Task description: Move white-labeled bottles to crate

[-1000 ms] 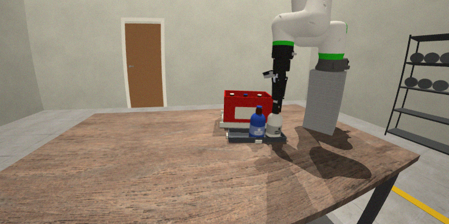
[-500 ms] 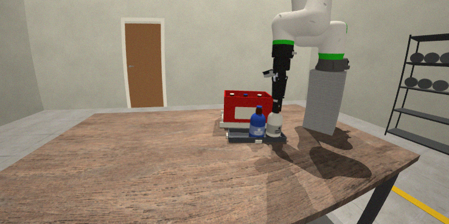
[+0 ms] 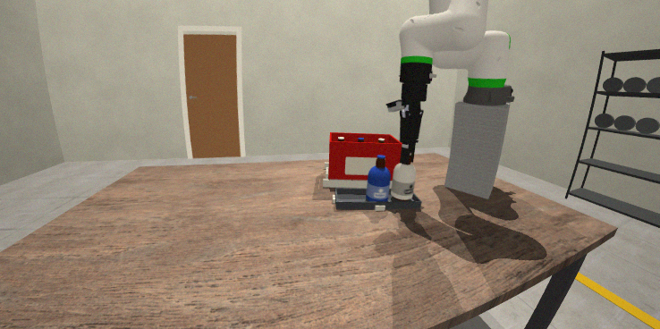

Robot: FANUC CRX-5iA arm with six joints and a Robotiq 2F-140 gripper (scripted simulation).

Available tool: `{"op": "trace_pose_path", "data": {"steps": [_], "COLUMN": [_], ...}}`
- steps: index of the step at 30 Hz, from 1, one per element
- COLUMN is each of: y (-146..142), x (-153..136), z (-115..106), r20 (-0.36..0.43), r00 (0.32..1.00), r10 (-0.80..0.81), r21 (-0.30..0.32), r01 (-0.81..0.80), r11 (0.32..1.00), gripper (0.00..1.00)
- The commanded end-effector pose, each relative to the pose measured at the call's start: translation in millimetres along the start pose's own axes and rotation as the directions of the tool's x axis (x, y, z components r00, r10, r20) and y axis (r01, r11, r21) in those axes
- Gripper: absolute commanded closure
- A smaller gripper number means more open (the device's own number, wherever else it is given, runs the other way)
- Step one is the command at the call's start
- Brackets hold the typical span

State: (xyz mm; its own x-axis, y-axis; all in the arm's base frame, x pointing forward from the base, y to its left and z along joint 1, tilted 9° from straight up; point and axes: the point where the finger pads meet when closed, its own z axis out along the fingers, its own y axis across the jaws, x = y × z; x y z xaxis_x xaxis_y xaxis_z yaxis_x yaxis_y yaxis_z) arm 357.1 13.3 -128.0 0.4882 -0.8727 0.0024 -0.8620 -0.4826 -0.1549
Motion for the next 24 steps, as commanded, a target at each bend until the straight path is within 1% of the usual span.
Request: {"op": "trace_pose_path", "data": {"steps": [1, 24], "y": [0, 0], "x": [0, 0], "z": [-1, -14], "r20": [0.000, 0.000], "r00": [1.000, 1.000], "r10": [0.000, 0.000], "r21": [0.001, 0.001], "r01": [0.000, 0.000], "r11": [1.000, 1.000], "gripper": [0.90, 0.90]}}
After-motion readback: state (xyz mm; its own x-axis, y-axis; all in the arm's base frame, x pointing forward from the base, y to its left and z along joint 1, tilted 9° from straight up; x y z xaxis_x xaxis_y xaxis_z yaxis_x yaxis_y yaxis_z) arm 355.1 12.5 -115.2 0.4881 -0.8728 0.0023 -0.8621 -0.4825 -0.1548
